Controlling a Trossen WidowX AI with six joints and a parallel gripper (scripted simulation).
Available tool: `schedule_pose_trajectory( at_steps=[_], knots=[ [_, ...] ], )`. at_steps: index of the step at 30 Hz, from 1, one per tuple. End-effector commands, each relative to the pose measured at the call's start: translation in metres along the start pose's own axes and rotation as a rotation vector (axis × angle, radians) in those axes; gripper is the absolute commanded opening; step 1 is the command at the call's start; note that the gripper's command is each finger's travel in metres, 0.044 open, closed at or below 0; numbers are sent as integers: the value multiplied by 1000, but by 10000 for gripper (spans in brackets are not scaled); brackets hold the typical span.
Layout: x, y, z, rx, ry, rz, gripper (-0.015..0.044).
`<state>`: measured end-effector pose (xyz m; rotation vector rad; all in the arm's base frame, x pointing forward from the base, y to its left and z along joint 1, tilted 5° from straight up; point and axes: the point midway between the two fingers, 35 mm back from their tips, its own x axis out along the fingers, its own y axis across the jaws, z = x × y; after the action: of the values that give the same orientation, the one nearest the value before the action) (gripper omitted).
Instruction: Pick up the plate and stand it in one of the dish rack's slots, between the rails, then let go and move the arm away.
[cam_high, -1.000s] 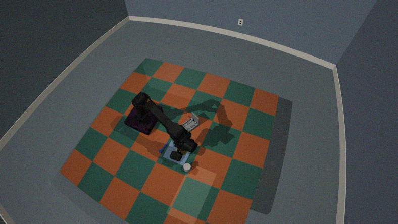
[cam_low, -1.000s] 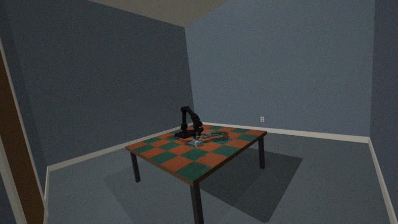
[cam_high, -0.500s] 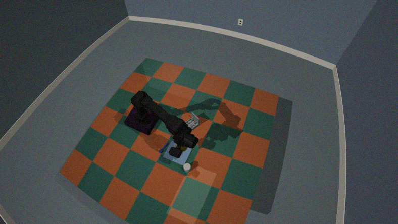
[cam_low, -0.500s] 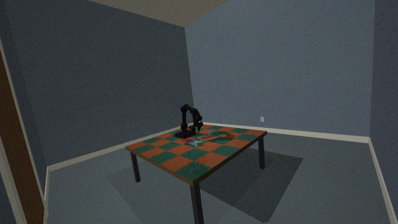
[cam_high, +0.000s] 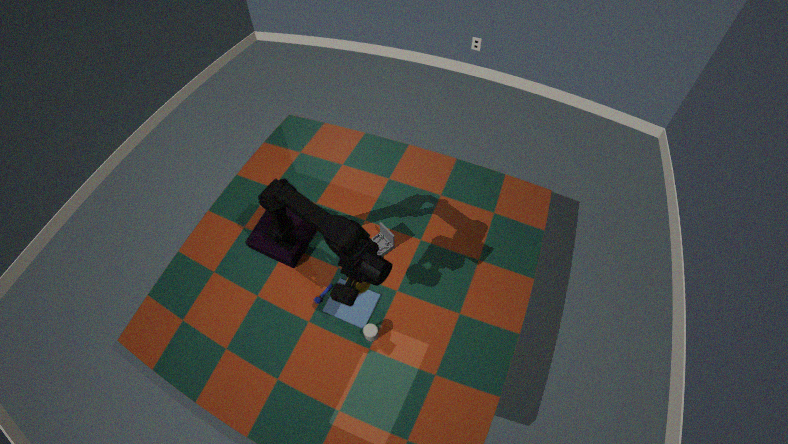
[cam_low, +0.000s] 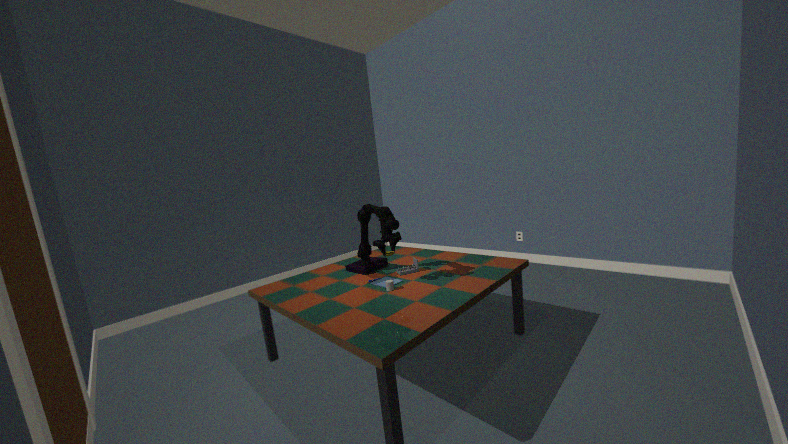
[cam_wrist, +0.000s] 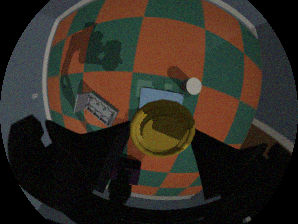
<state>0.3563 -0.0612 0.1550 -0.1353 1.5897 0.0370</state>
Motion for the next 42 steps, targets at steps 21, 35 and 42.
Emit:
schedule_pose_trajectory(
  at_steps=[21,35,42],
  knots=[
    [-5,118,-94,509,11,8,0],
    [41,134,-66,326,-15,258,0],
    [65,140,-52,207,-74,402,0]
  ],
)
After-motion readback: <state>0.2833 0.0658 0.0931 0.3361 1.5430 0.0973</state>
